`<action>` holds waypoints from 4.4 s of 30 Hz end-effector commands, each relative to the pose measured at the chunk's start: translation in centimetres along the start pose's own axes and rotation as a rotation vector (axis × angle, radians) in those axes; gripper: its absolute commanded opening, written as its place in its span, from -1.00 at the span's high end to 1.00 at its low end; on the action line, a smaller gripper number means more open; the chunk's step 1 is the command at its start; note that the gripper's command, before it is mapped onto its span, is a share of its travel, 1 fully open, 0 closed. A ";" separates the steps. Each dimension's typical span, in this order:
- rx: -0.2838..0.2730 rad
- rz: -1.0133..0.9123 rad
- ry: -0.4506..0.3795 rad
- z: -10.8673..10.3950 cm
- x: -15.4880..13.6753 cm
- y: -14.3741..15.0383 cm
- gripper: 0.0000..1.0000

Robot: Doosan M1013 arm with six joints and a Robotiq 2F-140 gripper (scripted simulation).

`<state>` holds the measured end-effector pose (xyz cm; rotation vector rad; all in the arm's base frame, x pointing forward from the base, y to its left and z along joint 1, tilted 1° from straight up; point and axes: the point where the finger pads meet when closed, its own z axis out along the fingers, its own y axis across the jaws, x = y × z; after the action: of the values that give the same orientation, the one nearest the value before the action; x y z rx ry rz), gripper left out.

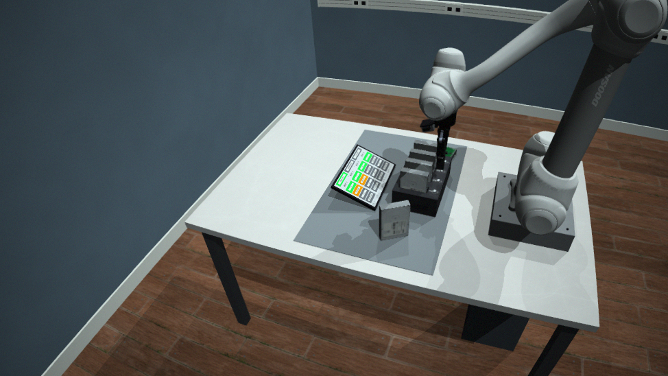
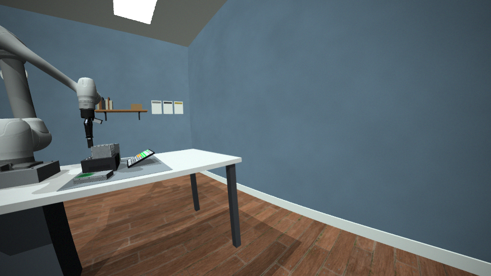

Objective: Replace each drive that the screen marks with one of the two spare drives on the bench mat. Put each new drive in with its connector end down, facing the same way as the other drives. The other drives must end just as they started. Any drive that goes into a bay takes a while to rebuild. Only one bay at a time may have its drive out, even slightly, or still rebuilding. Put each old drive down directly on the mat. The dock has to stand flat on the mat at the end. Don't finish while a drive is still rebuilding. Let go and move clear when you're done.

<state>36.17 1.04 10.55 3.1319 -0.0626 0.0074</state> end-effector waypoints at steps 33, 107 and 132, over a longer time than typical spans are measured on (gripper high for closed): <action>0.000 0.000 0.001 5.0 0.1 0.1 0.80; 0.000 0.000 0.001 5.7 0.1 0.1 0.80; 0.000 0.000 0.001 4.7 0.1 0.1 0.80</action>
<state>36.27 0.88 5.66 3.1318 -0.0625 0.0071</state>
